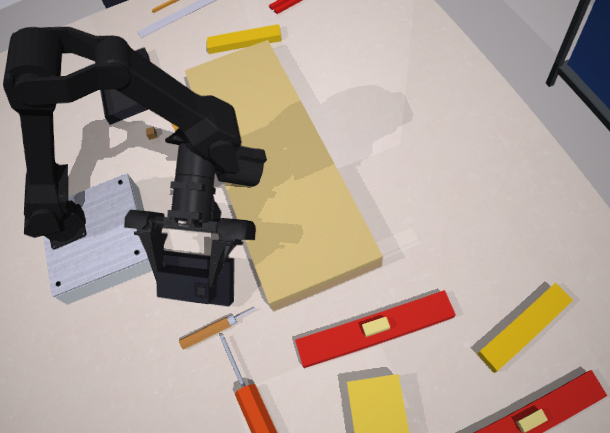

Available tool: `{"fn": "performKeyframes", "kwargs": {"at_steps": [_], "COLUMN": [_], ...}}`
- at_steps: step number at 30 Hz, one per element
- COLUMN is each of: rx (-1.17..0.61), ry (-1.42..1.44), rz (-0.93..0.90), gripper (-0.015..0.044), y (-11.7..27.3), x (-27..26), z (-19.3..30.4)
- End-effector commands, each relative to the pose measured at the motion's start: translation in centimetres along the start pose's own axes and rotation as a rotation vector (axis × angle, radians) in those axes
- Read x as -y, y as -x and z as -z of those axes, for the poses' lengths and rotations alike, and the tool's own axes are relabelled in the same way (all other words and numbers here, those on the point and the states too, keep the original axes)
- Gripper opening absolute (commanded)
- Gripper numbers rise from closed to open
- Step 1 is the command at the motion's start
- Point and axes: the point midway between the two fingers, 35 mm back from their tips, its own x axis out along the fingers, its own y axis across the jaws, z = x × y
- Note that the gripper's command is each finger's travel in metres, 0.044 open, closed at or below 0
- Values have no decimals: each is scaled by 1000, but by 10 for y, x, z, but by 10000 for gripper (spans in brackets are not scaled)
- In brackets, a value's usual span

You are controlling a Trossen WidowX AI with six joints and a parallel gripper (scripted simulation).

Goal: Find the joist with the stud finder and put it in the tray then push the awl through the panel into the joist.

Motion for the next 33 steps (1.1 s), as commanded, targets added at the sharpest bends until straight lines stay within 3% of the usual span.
{"fn": "performKeyframes", "kwargs": {"at_steps": [1, 33], "rx": [3, 3], "ry": [-5, -5], "rz": [-2, -2], "gripper": [381, 381], "y": [0, 3], "x": [0, 0], "z": [-3, -5]}}
